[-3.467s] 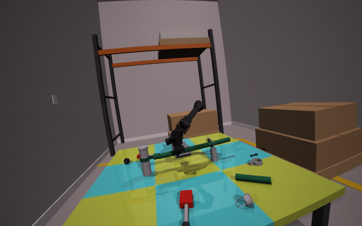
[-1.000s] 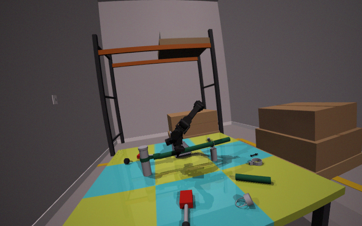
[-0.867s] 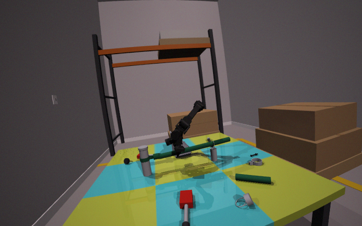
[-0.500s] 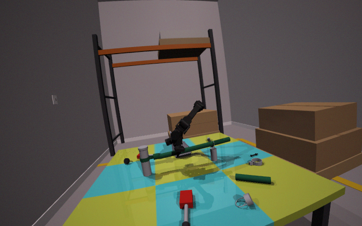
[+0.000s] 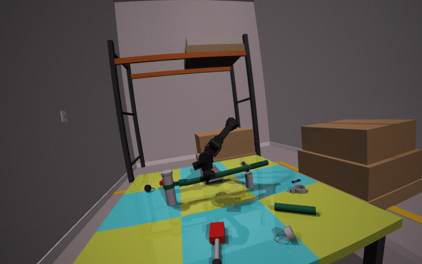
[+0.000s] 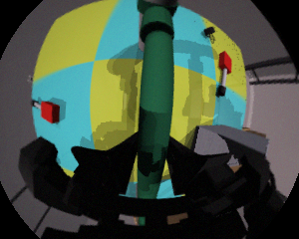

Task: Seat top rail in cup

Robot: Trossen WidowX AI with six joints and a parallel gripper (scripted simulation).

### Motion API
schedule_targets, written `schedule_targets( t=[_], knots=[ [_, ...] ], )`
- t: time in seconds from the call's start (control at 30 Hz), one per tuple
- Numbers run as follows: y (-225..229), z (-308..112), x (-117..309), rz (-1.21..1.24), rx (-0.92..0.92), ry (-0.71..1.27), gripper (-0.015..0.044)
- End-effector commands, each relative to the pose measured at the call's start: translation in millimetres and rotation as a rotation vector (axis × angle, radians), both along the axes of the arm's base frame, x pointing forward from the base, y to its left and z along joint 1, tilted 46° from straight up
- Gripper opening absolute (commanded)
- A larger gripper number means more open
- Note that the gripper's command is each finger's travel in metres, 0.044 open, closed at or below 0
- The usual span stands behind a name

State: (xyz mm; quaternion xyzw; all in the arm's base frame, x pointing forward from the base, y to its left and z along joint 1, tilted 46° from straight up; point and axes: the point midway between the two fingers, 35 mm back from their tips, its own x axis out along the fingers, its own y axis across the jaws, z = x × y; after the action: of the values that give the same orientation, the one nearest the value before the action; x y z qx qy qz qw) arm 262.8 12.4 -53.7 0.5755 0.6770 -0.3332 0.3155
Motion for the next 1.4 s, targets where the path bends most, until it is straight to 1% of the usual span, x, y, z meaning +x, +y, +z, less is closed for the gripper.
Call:
schedule_targets(
  t=[0.0,0.13,1.37],
  knots=[
    [-6.7,-0.9,3.1,-0.001,-0.018,-0.014,0.0],
    [0.0,0.0,0.0,0.0,0.0,0.0,0.0],
    [-6.5,0.5,2.8,0.003,-0.01,-0.004,0.0]
  ],
)
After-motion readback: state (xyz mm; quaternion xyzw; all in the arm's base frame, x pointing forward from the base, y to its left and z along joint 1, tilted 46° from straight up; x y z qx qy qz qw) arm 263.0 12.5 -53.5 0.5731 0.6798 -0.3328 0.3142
